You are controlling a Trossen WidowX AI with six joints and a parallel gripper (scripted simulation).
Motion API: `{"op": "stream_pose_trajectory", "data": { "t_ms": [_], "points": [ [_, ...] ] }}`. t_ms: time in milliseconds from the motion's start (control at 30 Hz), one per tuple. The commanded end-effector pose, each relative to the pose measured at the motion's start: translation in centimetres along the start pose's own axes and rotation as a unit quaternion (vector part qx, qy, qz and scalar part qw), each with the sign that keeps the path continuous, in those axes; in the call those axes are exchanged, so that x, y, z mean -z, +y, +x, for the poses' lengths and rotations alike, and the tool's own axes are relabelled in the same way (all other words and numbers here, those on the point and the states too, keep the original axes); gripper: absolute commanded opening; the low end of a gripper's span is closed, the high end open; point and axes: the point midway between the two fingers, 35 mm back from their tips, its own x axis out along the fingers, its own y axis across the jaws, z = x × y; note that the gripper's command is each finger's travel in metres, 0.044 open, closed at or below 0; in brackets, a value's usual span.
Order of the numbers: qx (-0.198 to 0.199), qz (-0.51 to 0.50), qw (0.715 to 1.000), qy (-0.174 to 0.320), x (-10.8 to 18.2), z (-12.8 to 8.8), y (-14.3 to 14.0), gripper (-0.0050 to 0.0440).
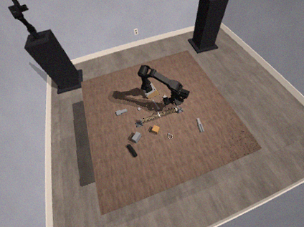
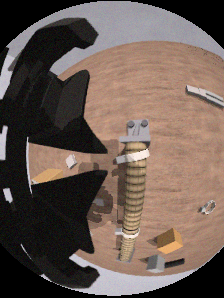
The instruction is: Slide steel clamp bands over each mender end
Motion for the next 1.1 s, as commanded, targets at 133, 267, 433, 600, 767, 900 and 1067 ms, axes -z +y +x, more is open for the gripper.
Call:
{"op": "stream_pose_trajectory", "data": {
  "t_ms": [133, 267, 433, 600, 767, 900, 1067],
  "points": [
    [0.001, 0.000, 1.000, 0.003, 0.0, 1.0, 0.1, 0.0090],
    [0.001, 0.000, 1.000, 0.003, 0.0, 1.6, 0.1, 0.0090],
    [0.001, 0.000, 1.000, 0.003, 0.0, 2.4, 0.1, 0.0090],
    [0.001, 0.000, 1.000, 0.003, 0.0, 3.2, 0.1, 0.0090],
    [0.001, 0.000, 1.000, 0.003, 0.0, 3.7, 0.1, 0.0090],
    [0.001, 0.000, 1.000, 0.003, 0.1, 4.4, 0.1, 0.0090],
    [0.001, 0.000, 1.000, 0.003, 0.1, 4.9, 0.0, 0.0090]
  ]
}}
